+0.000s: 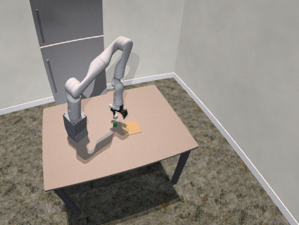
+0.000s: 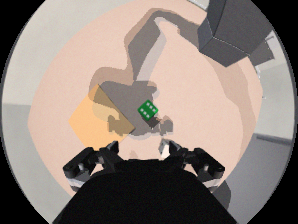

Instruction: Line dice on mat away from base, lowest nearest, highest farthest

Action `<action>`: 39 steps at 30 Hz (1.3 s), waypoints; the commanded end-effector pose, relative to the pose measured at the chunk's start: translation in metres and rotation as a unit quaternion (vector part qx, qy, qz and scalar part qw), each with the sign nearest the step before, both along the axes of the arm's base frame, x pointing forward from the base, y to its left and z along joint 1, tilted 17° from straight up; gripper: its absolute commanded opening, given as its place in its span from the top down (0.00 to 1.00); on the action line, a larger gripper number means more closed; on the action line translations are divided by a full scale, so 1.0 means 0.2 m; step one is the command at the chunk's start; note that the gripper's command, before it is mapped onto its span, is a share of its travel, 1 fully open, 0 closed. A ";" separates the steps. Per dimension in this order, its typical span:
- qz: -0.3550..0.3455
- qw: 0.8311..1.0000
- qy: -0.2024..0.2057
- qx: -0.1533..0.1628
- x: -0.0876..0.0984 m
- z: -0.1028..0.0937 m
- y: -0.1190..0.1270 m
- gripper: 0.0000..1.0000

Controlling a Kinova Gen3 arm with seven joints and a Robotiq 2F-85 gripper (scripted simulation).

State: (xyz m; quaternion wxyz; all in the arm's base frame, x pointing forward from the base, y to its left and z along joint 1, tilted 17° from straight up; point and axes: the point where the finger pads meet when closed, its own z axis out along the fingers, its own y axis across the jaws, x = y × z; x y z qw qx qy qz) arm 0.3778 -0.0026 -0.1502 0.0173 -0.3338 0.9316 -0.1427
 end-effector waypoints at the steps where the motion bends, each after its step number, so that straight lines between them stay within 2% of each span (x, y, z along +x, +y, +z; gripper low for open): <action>1: 0.000 1.000 0.000 0.000 0.00 0.00 0.00 0.00; 32: 0.000 1.000 0.000 0.000 0.01 0.00 0.02 0.00; 39: 0.000 1.000 0.000 0.000 0.08 -0.04 0.19 0.00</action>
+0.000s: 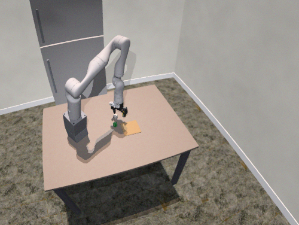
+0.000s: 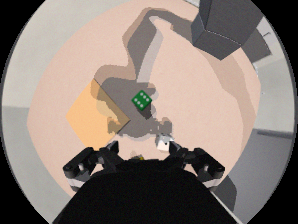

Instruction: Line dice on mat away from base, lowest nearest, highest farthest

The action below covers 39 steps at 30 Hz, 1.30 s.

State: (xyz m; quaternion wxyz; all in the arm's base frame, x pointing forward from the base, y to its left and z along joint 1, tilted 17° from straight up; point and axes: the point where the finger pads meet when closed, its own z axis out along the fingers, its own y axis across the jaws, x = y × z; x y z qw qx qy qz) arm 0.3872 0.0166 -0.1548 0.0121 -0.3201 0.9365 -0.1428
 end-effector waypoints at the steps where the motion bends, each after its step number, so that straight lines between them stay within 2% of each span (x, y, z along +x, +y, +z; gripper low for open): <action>1: 0.015 1.000 -0.003 0.001 0.05 -0.02 0.12 0.00; 8: 0.015 1.000 -0.003 0.001 0.13 -0.06 0.30 0.00; 13: 0.015 1.000 -0.003 0.001 0.14 -0.06 0.34 0.00; 39: 0.015 1.000 -0.003 0.001 0.15 -0.07 0.35 0.00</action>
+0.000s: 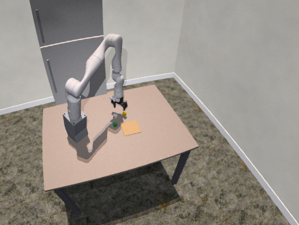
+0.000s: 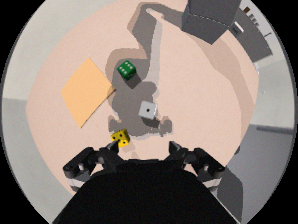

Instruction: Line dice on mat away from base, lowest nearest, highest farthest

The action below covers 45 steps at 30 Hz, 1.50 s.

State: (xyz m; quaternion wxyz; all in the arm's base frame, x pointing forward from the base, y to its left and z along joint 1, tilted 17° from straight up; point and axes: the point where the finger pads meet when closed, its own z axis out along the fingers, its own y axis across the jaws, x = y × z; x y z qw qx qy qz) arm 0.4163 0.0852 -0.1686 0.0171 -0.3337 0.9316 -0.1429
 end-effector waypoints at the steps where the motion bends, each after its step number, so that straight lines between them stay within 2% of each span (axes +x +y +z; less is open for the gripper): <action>1: 0.000 1.000 -0.001 0.000 0.00 0.00 0.00 0.00; 22: 0.000 1.000 -0.001 0.000 0.03 0.01 0.00 0.00; 25: 0.000 1.000 -0.001 0.000 0.09 0.01 0.00 0.00; 35: 0.000 1.000 -0.001 0.000 0.36 0.06 -0.02 0.00; 37: 0.000 1.000 -0.001 0.000 0.39 0.06 -0.02 0.00; 45: 0.000 1.000 -0.001 0.000 0.41 0.06 -0.02 0.00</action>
